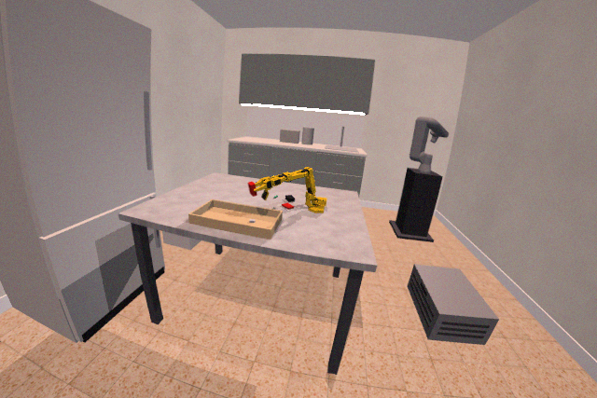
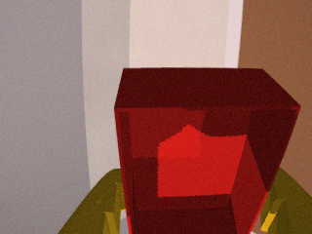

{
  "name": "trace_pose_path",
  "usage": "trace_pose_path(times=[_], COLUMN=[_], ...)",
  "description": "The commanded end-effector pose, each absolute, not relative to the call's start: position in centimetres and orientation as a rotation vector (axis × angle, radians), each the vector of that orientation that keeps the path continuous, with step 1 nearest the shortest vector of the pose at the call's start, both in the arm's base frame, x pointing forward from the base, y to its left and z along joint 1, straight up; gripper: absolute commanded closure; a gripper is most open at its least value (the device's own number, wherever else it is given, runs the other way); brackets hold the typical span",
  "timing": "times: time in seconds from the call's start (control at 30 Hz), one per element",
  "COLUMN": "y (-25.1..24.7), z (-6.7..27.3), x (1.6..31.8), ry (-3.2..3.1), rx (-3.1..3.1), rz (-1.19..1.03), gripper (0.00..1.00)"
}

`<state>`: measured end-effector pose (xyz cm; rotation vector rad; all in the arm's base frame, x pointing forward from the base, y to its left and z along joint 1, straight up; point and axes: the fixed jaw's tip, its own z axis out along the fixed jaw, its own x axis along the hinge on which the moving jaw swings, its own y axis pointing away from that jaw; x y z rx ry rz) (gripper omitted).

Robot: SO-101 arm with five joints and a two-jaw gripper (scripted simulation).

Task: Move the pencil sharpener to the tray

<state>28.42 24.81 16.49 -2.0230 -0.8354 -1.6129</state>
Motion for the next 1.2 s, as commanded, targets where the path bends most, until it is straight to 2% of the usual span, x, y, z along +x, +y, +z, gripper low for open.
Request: trace_pose_path(times=[0.0, 1.17], y=[24.1, 23.4], z=[19.2, 20.5], x=[28.2, 27.7], ry=[-0.810, -0.815], rx=[-1.966, -1.968], rz=[-1.684, -1.690], gripper=[0.78, 0.78])
